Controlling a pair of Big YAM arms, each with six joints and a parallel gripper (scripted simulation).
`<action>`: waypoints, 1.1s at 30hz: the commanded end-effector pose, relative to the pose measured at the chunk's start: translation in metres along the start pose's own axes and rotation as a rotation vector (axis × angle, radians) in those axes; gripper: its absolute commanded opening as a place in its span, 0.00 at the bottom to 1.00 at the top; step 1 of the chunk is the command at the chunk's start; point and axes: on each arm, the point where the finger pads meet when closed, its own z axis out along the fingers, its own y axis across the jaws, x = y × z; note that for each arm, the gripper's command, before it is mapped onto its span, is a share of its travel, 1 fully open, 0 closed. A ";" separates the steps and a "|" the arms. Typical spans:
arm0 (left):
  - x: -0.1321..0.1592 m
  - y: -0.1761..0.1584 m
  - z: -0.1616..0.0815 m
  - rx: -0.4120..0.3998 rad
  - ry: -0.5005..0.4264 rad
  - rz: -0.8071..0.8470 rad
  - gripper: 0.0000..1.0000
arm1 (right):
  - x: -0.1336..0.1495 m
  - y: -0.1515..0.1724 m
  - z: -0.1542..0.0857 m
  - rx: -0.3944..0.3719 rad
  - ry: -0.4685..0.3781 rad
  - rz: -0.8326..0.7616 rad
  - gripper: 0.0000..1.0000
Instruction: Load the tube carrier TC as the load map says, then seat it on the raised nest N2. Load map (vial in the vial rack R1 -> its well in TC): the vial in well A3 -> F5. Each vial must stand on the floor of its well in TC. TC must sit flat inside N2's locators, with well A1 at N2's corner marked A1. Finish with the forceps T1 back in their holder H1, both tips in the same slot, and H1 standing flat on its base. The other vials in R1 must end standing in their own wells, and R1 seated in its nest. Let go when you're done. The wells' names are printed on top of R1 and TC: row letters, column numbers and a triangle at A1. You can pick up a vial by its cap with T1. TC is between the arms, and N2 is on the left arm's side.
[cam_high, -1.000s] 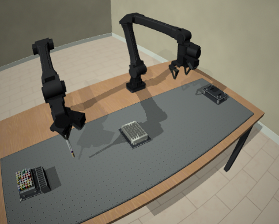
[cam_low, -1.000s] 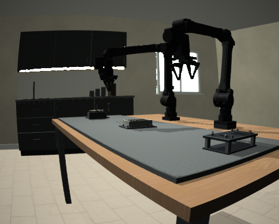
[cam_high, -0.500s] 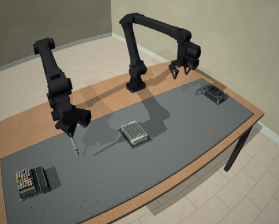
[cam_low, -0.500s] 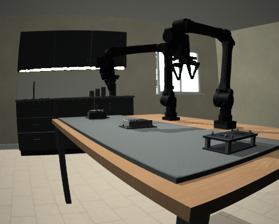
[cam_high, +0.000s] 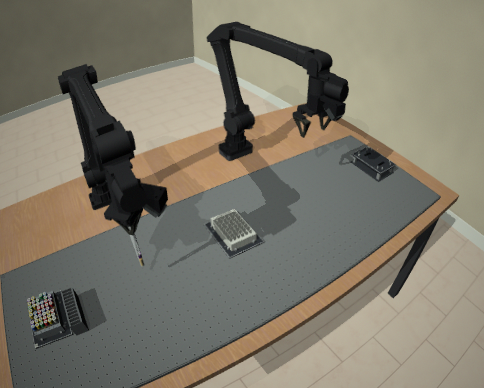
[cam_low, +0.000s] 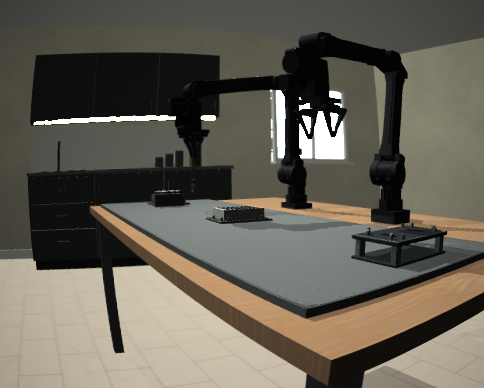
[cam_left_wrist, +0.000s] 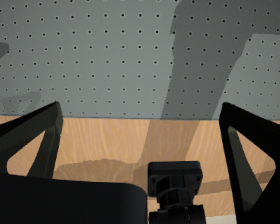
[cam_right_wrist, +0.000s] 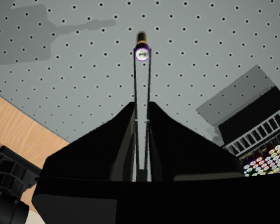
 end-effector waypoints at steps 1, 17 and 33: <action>-0.008 0.000 -0.014 -0.006 -0.031 0.015 1.00 | 0.001 0.011 -0.007 -0.002 -0.003 0.009 0.09; -0.008 0.000 -0.014 -0.006 -0.031 0.015 1.00 | -0.016 0.029 -0.001 -0.013 0.011 0.008 0.09; -0.008 0.000 -0.014 -0.006 -0.031 0.015 1.00 | -0.040 0.043 -0.004 -0.009 0.005 0.009 0.09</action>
